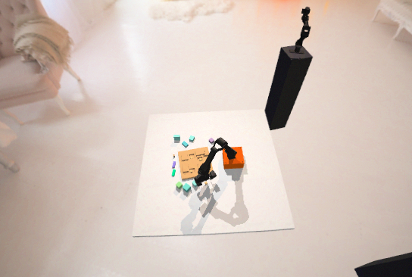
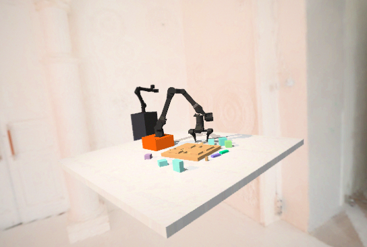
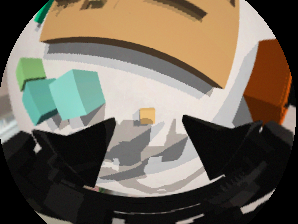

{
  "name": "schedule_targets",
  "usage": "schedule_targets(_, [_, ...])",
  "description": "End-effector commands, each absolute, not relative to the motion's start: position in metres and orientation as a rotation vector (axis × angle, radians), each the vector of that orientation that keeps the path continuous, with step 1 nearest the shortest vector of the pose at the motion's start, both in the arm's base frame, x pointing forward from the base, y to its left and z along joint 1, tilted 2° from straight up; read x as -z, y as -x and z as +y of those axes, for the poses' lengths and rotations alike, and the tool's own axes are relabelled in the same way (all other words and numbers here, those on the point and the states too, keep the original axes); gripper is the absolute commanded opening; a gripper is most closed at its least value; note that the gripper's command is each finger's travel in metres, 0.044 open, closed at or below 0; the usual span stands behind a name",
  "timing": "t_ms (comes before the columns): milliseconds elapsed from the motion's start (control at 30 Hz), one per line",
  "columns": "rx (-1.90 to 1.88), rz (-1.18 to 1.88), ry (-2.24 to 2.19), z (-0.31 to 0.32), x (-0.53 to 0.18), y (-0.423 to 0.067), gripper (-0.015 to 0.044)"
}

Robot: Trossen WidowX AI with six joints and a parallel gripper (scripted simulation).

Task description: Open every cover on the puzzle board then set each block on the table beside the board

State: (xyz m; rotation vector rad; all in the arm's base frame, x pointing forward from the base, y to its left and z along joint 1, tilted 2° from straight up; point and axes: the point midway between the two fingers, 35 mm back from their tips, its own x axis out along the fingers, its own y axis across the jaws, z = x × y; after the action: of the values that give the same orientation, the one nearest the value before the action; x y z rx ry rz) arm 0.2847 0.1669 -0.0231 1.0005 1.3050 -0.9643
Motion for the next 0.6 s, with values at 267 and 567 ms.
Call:
schedule_targets(267, [0.956,1.297,-1.008,0.168,-0.017,-0.286,0.0440])
schedule_targets(567, [0.957,1.296,-1.007,0.167,-0.041,-0.283,0.0440])
